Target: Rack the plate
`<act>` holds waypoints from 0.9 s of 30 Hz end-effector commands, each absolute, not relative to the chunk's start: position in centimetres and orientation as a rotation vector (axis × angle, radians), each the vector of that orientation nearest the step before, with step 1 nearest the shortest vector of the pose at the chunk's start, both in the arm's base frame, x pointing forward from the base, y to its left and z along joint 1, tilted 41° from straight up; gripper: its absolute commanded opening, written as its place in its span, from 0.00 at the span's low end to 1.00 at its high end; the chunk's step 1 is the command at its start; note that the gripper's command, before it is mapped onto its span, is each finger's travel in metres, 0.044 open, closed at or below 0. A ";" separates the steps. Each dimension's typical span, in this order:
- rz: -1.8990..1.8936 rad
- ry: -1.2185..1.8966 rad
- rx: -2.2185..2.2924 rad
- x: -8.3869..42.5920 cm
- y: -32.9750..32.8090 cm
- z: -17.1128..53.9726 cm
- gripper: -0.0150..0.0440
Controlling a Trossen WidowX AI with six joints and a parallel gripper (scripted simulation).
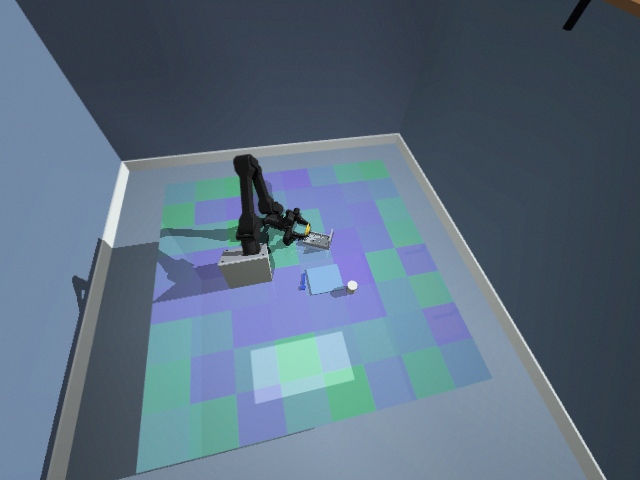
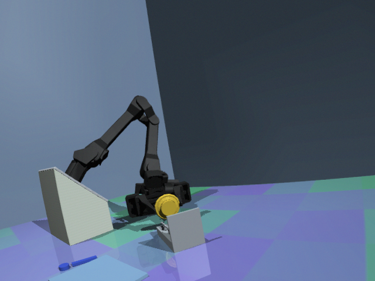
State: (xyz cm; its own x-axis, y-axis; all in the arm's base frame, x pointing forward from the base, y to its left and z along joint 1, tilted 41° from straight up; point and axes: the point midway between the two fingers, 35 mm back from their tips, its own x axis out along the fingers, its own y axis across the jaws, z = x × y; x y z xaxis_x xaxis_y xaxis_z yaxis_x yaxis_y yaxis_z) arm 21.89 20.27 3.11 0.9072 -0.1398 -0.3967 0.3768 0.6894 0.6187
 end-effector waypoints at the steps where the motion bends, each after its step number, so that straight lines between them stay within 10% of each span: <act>1: -0.295 0.336 0.749 22.1 20.0 2.9 0.25; 27: -0.295 0.327 0.773 24.0 20.7 0.8 0.25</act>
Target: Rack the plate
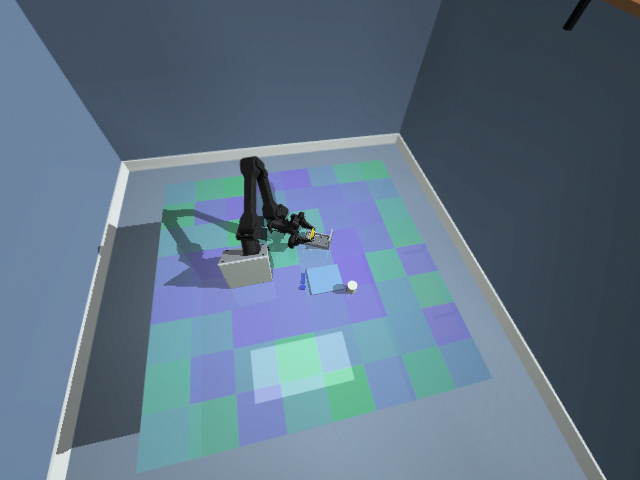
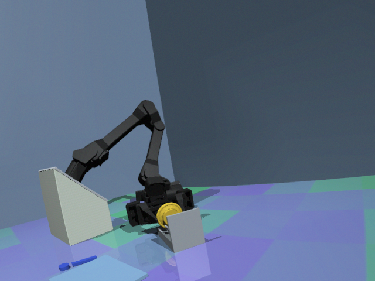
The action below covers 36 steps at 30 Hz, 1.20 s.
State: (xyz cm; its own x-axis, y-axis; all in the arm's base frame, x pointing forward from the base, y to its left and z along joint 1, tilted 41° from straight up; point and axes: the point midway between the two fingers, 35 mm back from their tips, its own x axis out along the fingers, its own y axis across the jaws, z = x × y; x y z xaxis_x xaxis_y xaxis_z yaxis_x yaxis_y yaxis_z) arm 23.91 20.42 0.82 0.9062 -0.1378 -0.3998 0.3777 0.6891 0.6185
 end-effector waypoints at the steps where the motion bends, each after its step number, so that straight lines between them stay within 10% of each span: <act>1: -0.295 0.333 0.765 24.0 20.5 0.9 0.25; 11: -0.295 0.336 0.762 23.9 20.4 1.0 0.25; 26: -0.294 0.334 0.767 24.0 20.4 1.0 0.92; 36: -0.295 0.336 0.766 24.1 20.1 1.5 0.93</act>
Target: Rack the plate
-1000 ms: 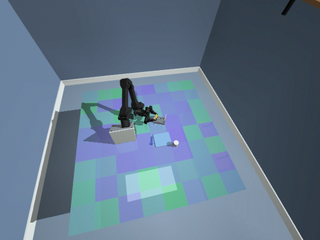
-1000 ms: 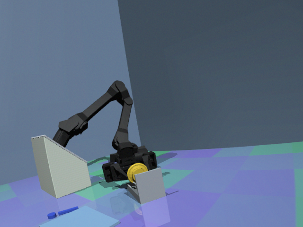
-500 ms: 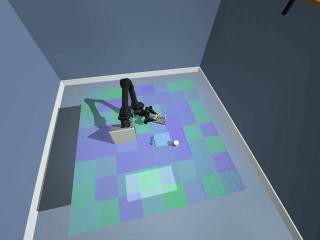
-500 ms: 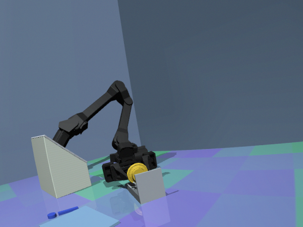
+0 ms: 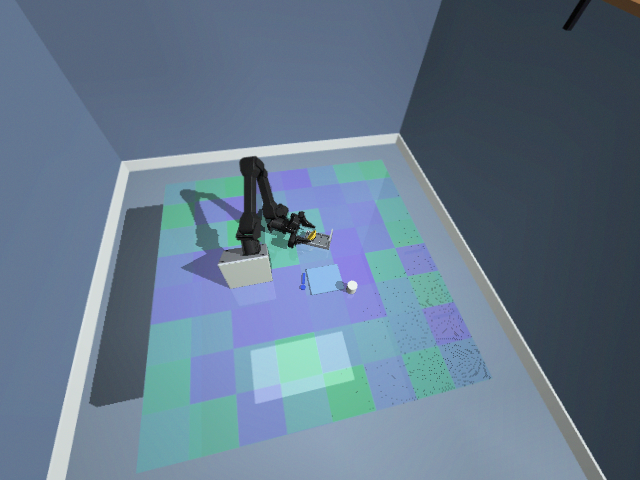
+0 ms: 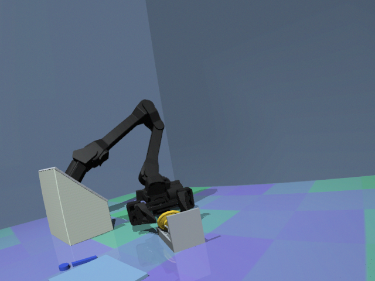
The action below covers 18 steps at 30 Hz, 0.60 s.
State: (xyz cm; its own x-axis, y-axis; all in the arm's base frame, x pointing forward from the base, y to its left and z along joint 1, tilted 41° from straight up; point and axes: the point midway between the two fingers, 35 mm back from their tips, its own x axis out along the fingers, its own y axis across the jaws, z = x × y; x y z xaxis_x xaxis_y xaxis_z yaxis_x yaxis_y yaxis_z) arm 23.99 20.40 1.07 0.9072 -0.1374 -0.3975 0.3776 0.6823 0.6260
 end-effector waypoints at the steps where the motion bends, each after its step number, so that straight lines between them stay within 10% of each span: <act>1: -0.297 0.337 0.764 24.3 19.7 2.2 0.93; 18: -0.293 0.333 0.729 25.5 13.5 10.2 0.93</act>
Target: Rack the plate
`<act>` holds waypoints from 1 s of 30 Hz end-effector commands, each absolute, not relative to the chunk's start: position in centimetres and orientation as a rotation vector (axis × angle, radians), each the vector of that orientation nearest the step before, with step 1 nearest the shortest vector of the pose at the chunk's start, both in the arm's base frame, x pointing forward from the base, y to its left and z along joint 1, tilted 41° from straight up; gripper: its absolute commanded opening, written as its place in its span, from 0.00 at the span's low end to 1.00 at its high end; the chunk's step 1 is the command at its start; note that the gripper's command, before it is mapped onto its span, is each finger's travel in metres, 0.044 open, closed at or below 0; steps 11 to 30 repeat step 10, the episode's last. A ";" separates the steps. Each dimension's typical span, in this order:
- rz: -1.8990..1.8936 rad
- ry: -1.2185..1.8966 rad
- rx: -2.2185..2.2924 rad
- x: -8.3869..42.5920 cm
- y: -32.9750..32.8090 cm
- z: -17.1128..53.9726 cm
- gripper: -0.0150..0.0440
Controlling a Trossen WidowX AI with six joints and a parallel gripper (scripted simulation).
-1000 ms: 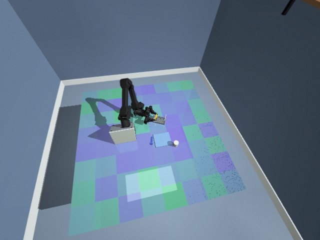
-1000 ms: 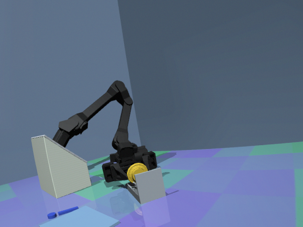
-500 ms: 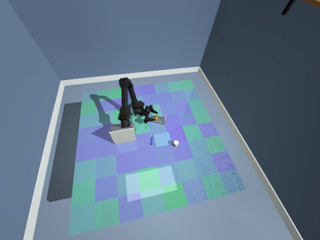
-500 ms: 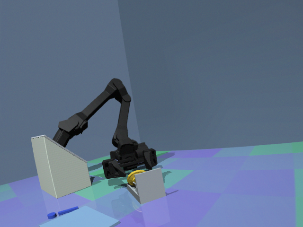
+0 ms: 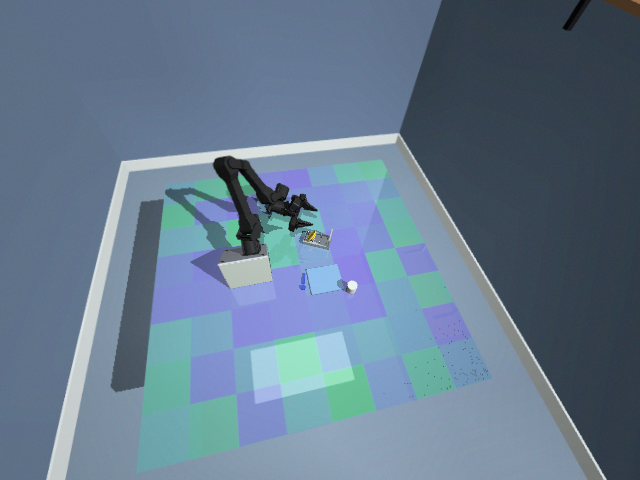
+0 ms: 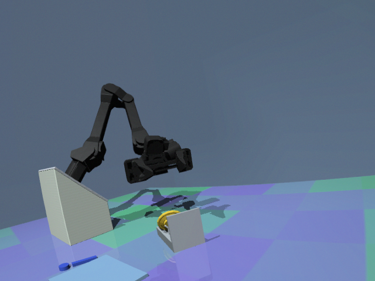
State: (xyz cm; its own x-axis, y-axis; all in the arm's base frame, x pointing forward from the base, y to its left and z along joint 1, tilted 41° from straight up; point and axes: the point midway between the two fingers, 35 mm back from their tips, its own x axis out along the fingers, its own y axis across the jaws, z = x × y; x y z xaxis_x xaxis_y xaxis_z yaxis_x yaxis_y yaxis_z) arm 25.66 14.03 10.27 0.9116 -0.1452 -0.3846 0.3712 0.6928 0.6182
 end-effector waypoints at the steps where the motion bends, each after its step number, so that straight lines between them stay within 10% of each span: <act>1: -0.297 0.342 0.714 25.6 13.4 10.1 0.93; 30: -0.354 0.510 0.466 27.3 11.3 7.9 0.93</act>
